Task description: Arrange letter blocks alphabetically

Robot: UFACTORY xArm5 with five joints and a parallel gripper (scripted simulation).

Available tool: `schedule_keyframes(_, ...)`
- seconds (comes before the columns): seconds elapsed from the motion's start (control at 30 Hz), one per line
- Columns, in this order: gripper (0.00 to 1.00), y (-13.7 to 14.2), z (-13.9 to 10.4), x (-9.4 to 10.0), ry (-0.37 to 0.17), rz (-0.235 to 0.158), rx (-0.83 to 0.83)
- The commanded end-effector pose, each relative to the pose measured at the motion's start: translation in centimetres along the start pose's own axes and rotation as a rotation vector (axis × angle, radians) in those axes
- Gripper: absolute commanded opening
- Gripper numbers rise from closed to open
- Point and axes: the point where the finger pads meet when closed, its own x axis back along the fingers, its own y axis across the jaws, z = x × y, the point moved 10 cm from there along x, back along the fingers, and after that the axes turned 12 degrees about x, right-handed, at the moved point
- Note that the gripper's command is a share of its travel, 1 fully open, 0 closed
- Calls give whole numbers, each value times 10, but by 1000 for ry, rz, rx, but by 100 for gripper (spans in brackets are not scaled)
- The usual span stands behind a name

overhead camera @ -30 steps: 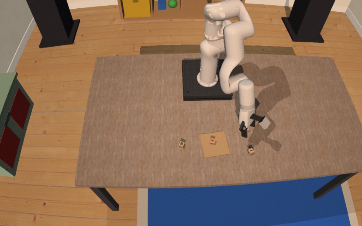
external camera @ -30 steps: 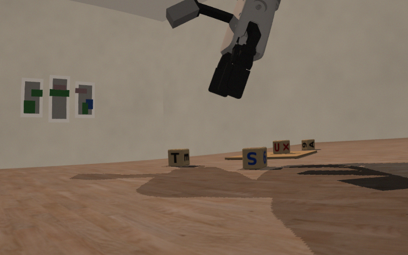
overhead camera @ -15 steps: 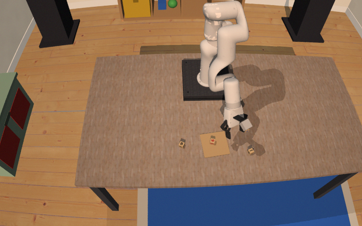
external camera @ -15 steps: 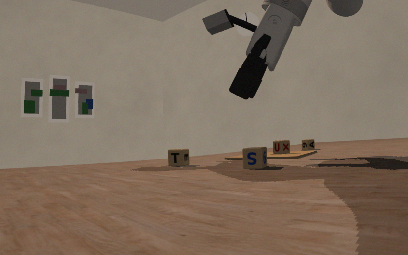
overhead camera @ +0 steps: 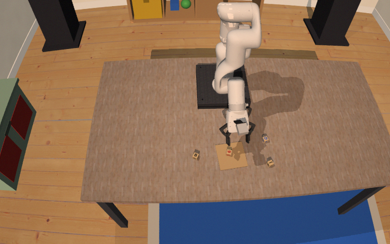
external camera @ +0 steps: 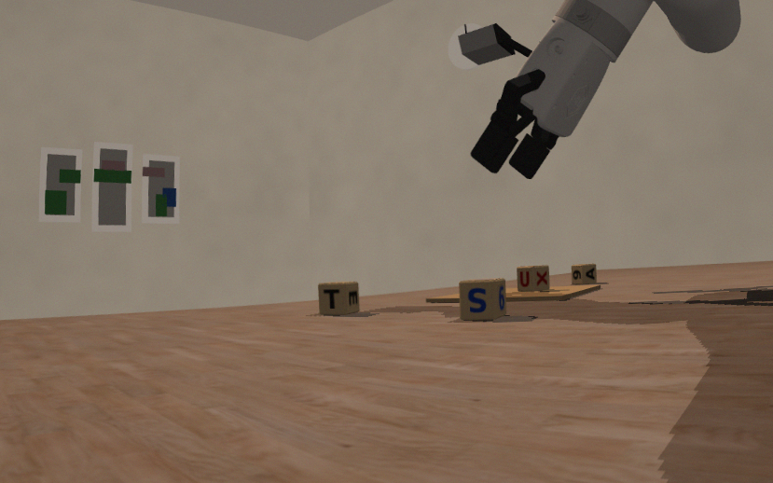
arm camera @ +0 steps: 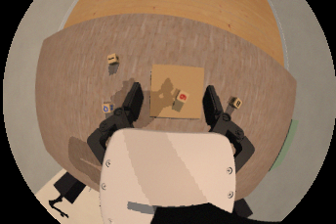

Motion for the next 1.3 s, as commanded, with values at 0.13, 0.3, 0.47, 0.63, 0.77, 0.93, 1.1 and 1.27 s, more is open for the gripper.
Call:
schedule_keyframes(0.13, 100, 22, -14, 14, 63, -73, -133)
schedule_keyframes(0.3, 100, 22, -14, 15, 65, -76, -138)
schedule_keyframes(0.47, 100, 22, -14, 15, 65, -76, -138)
schedule_keyframes(0.63, 100, 22, -14, 15, 65, -76, -138)
schedule_keyframes(0.77, 100, 22, -14, 15, 65, -76, -138)
schedule_keyframes(0.93, 100, 22, -14, 15, 65, -76, -138)
schedule_keyframes(1.1, 100, 22, -14, 15, 65, -76, -138)
schedule_keyframes(1.27, 100, 22, -14, 15, 65, -76, -138)
